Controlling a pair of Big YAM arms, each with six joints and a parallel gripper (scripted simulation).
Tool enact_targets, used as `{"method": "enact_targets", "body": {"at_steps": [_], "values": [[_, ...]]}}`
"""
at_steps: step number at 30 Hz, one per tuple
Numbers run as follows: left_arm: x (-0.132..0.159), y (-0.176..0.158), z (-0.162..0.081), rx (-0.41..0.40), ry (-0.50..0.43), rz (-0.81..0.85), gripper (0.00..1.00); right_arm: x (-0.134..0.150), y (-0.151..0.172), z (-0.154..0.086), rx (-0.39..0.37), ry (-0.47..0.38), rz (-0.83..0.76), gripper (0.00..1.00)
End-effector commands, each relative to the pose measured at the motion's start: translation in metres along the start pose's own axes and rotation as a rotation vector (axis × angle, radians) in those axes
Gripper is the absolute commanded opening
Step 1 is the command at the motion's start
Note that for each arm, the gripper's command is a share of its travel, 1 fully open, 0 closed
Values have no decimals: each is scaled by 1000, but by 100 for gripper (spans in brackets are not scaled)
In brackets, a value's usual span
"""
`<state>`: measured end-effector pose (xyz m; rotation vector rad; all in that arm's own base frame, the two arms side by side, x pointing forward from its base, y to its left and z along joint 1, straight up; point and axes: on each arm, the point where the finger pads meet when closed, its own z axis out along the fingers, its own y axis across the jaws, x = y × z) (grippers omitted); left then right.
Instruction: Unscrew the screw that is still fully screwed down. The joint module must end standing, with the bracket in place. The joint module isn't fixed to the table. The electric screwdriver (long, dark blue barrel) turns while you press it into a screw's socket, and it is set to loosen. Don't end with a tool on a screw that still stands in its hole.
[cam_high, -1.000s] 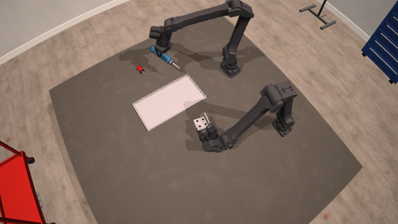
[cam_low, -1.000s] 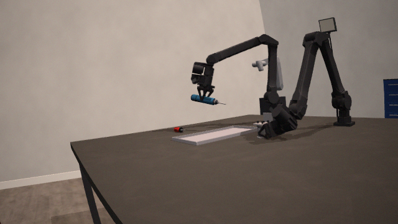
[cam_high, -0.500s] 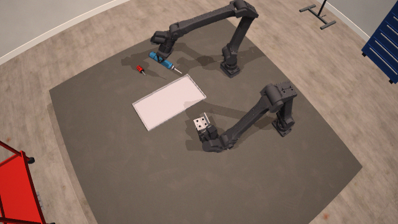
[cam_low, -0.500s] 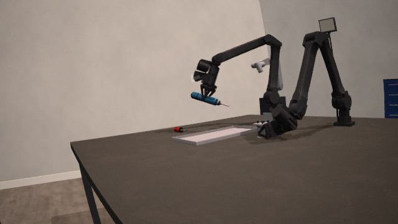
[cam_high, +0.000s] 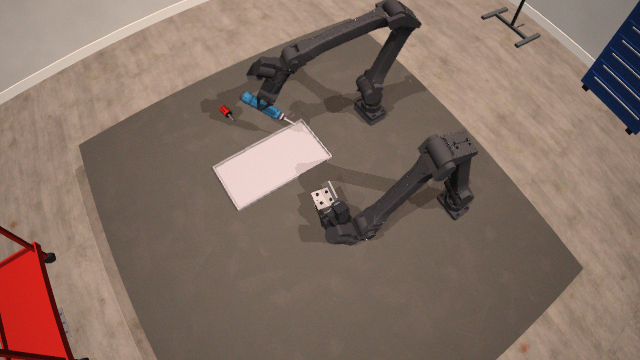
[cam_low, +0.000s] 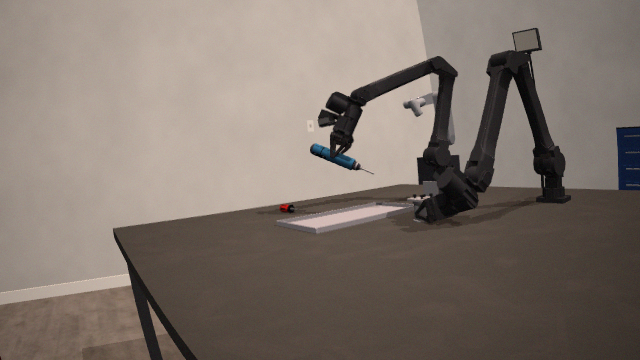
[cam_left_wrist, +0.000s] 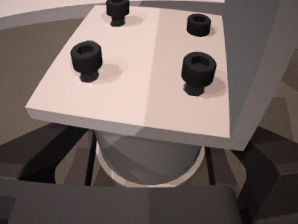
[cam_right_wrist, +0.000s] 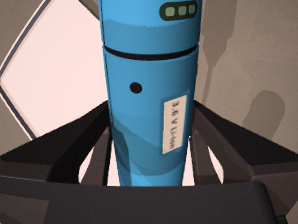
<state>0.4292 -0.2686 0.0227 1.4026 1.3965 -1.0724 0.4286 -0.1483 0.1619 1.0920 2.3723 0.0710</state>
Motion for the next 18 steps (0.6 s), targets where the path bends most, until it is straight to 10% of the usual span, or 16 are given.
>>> {"method": "enact_targets", "body": {"at_steps": [1,15,18], "values": [[-8,8,0,-8,-7,22,59,-38,29,-27,-70,-113,-42,42],[-8,8,0,-8,-7,22,59,13,64,-28,-173,-161,-212,42],[-8,8,0,-8,-7,22,59,-11,81,-46,-202,-211,-210,42]]}}
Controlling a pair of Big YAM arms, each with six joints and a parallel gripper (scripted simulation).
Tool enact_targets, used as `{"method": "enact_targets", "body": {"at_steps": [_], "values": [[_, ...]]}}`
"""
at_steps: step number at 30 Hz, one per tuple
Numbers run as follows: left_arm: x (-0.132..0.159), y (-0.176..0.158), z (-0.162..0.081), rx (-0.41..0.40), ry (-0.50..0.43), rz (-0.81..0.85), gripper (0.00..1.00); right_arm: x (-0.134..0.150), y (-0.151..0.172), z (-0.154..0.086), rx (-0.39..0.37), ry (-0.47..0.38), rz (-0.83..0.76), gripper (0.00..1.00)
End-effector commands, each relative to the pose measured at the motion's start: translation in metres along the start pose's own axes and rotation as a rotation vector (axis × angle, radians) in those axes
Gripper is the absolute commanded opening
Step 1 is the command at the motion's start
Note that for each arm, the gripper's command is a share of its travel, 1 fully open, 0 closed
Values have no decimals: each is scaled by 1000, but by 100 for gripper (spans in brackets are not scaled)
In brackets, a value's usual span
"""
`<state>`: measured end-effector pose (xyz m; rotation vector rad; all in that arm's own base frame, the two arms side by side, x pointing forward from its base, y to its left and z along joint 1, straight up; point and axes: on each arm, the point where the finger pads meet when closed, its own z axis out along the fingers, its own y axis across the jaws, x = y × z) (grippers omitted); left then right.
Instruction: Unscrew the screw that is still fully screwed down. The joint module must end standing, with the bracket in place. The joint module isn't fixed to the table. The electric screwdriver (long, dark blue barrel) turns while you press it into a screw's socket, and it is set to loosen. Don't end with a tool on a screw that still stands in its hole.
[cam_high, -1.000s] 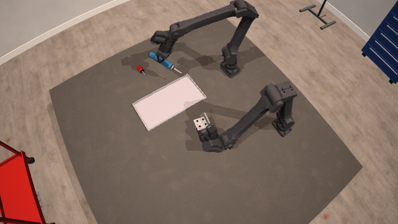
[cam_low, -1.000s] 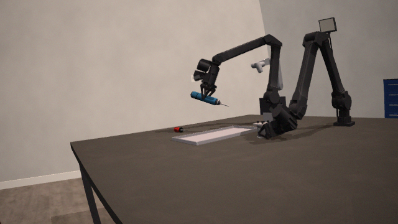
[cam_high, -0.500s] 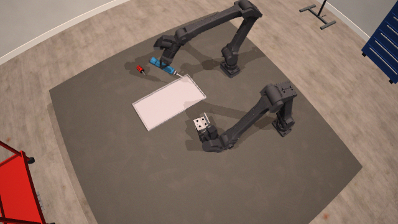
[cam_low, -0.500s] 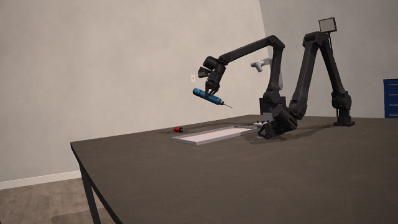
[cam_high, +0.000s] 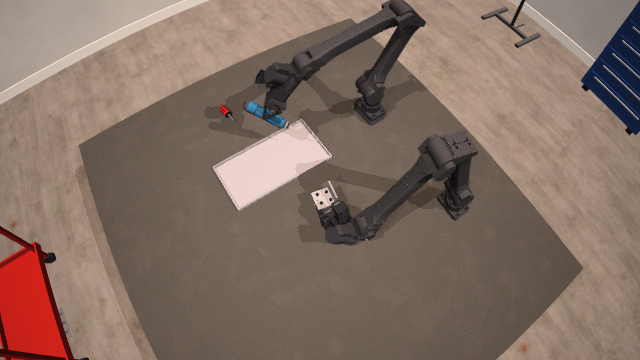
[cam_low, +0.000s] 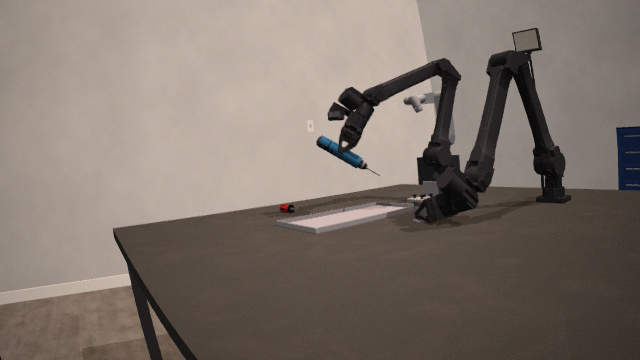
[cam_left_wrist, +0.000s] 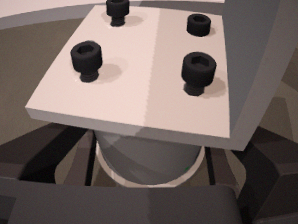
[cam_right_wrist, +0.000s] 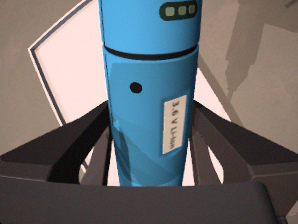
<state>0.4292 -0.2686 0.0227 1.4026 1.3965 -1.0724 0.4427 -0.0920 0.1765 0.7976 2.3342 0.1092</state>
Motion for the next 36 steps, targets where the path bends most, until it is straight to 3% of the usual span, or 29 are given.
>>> {"method": "enact_targets", "body": {"at_steps": [1,2,3,14,16,19,20,31,33,36], "values": [[-8,8,0,-8,-7,22,59,-46,26,-23,-60,-120,-34,42],[-8,8,0,-8,-7,22,59,-46,26,-23,-60,-120,-34,42],[-8,8,0,-8,-7,22,59,-14,15,-10,-46,-75,-47,42],[-8,8,0,-8,-7,22,59,6,62,-27,-168,-166,-192,42],[-8,8,0,-8,-7,22,59,-19,77,-41,-191,-213,-190,42],[-8,8,0,-8,-7,22,59,-21,78,-42,-193,-216,-189,42],[-8,8,0,-8,-7,22,59,9,66,-28,-179,-172,-204,42],[-8,8,0,-8,-7,22,59,33,107,-52,-306,-269,-337,42],[-8,8,0,-8,-7,22,59,9,123,-67,-329,-315,-331,42],[-8,8,0,-8,-7,22,59,8,123,-68,-330,-317,-331,42]]}}
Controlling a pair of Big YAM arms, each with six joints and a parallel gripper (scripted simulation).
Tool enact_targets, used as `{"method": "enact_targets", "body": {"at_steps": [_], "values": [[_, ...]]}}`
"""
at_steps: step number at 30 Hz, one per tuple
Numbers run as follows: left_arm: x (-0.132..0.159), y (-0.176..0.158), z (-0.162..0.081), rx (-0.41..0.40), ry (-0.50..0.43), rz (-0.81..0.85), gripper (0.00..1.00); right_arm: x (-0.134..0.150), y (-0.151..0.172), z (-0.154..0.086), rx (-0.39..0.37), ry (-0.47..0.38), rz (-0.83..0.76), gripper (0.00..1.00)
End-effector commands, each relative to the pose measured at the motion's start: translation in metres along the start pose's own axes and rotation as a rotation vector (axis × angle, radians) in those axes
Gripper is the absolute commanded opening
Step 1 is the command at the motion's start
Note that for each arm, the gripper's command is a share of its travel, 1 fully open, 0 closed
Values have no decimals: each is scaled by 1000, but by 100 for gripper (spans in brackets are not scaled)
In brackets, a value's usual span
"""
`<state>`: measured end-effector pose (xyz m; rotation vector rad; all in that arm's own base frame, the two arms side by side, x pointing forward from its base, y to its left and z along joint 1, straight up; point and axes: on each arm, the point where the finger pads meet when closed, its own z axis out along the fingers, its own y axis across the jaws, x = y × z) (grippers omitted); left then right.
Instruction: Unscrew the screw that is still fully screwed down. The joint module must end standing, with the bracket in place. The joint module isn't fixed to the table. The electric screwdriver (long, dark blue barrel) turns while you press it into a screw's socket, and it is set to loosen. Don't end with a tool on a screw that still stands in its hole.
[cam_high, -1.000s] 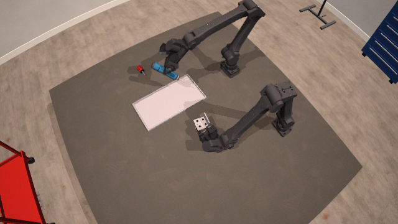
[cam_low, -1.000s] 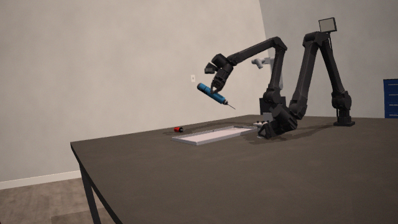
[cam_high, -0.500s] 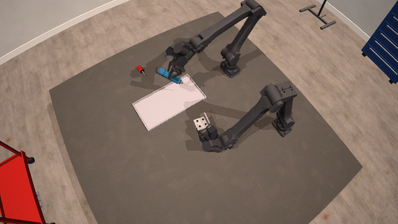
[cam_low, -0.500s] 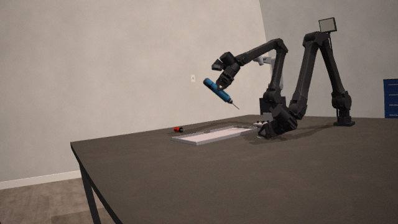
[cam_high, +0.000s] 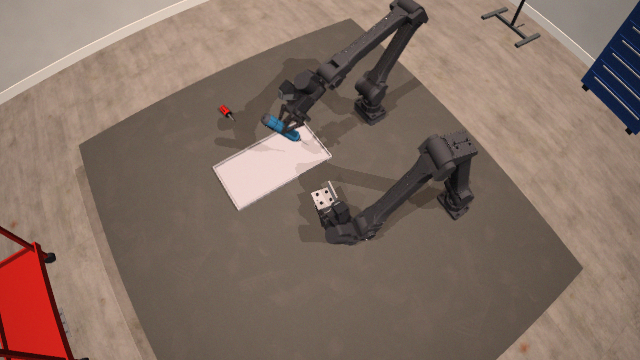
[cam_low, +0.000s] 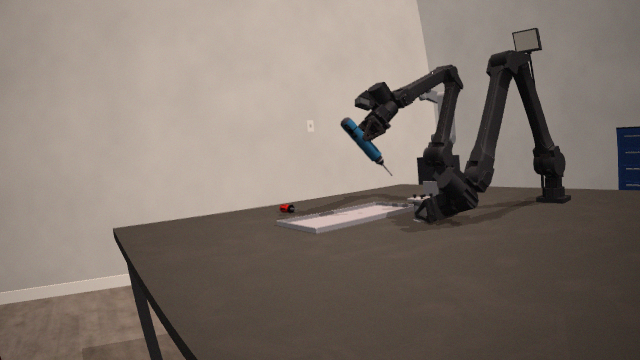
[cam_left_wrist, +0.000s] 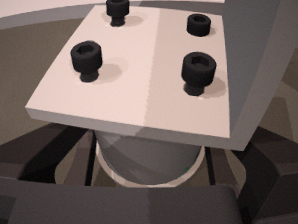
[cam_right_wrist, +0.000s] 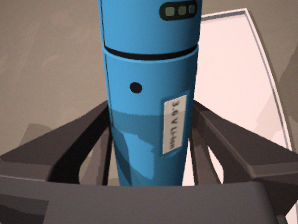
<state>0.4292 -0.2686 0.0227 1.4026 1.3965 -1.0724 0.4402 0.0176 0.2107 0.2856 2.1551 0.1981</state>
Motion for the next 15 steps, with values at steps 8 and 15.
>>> {"method": "enact_targets", "body": {"at_steps": [8,15], "values": [[-8,8,0,-8,-7,22,59,-9,43,-19,-114,-135,-114,42],[-8,8,0,-8,-7,22,59,-35,70,-34,-174,-221,-154,42]]}}
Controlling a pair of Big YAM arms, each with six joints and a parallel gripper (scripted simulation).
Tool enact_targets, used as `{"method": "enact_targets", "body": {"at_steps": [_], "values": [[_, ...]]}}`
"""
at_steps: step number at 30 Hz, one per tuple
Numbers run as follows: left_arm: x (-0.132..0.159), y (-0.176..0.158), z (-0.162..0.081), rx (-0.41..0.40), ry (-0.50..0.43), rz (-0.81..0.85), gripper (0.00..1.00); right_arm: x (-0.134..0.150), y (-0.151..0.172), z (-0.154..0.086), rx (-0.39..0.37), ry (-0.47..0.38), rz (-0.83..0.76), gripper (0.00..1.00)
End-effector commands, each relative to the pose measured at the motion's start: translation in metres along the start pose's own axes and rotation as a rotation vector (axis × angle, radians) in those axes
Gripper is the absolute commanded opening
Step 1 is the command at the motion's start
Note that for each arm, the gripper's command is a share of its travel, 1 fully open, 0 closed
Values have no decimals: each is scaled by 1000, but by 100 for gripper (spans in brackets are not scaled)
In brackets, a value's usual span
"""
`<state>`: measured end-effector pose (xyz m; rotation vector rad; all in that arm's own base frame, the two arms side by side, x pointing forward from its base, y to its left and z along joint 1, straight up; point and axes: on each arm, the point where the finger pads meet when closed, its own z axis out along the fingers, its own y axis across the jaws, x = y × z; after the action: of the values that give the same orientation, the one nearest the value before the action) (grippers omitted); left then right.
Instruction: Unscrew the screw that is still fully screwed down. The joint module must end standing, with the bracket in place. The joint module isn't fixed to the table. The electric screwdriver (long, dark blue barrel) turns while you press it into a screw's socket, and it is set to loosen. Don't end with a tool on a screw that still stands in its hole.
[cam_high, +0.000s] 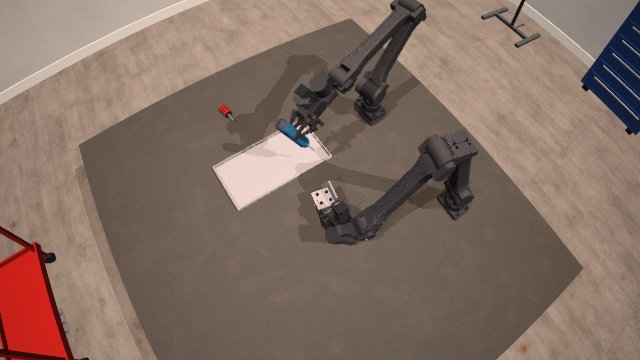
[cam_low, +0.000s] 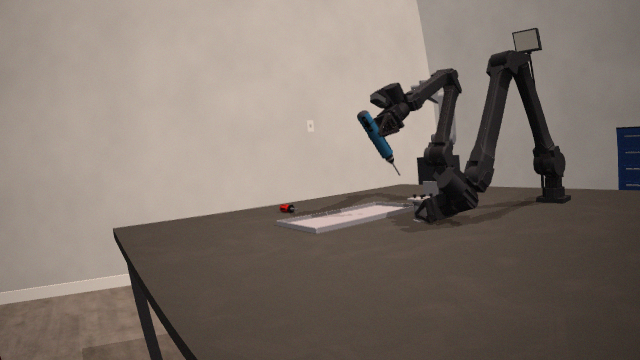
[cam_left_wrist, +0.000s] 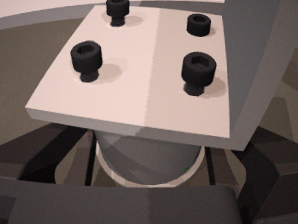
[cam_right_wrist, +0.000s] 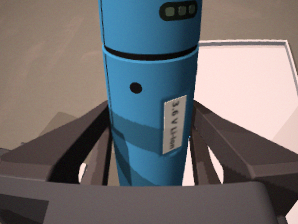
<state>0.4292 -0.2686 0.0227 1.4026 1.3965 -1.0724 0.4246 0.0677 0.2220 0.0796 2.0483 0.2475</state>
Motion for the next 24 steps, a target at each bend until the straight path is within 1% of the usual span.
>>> {"method": "enact_targets", "body": {"at_steps": [1,2,3,14,15,16,19,20,21,24], "values": [[-8,8,0,-8,-7,22,59,-52,17,-9,-36,-127,-33,42],[-8,8,0,-8,-7,22,59,-52,17,-9,-36,-127,-33,42],[-8,8,0,-8,-7,22,59,-18,13,-5,-34,-79,-43,42],[-8,8,0,-8,-7,22,59,-15,60,-30,-160,-196,-148,42],[-8,8,0,-8,-7,22,59,-39,67,-35,-169,-236,-145,42],[-8,8,0,-8,-7,22,59,-48,69,-36,-172,-250,-144,42],[-8,8,0,-8,-7,22,59,-48,69,-36,-172,-251,-144,42],[-8,8,0,-8,-7,22,59,-10,63,-29,-169,-194,-157,42],[-8,8,0,-8,-7,22,59,-13,67,-36,-183,-217,-164,42],[-8,8,0,-8,-7,22,59,-11,79,-44,-217,-249,-188,42]]}}
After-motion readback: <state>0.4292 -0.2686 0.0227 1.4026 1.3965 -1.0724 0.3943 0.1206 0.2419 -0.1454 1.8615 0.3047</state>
